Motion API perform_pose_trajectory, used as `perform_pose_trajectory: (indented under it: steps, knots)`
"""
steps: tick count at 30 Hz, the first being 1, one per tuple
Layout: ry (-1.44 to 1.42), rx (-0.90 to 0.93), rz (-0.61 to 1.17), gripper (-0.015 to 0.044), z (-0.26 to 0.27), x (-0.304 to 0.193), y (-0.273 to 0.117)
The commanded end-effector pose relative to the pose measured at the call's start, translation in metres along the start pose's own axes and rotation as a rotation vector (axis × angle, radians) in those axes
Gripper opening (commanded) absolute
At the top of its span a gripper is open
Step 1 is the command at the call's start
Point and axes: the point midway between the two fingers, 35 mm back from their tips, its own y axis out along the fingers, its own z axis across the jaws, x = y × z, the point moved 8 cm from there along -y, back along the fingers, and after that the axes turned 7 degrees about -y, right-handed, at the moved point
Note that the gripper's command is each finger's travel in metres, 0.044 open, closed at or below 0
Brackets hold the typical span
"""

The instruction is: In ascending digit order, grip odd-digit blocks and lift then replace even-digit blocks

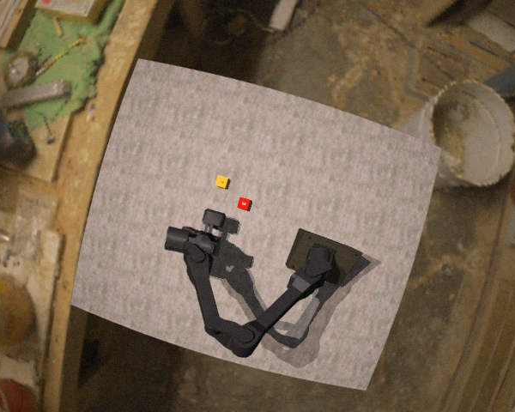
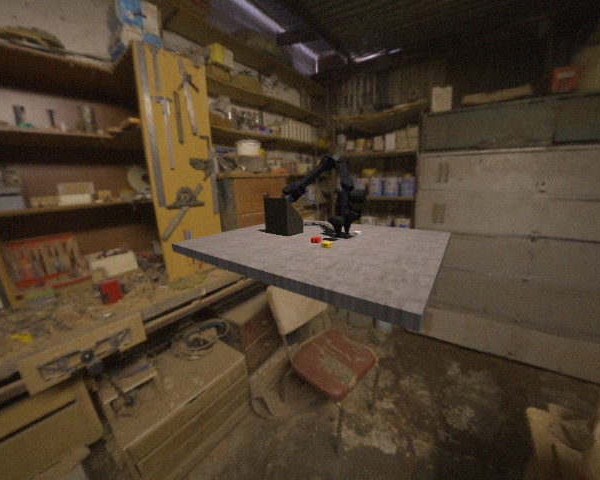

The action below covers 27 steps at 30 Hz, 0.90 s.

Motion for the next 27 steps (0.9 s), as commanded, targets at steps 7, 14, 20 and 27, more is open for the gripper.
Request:
perform_pose_trajectory:
  steps: [7,14,20,27]
  knots:
    - [0.009,0.000,0.002,0.0120,-0.0008,-0.0014,0.0018]
    - [0.009,0.000,0.002,0.0120,-0.0008,-0.0014,0.0018]
    - [0.009,0.000,0.002,0.0120,-0.0008,-0.0014,0.0018]
    - [0.009,0.000,0.002,0.0120,-0.0008,-0.0014,0.0018]
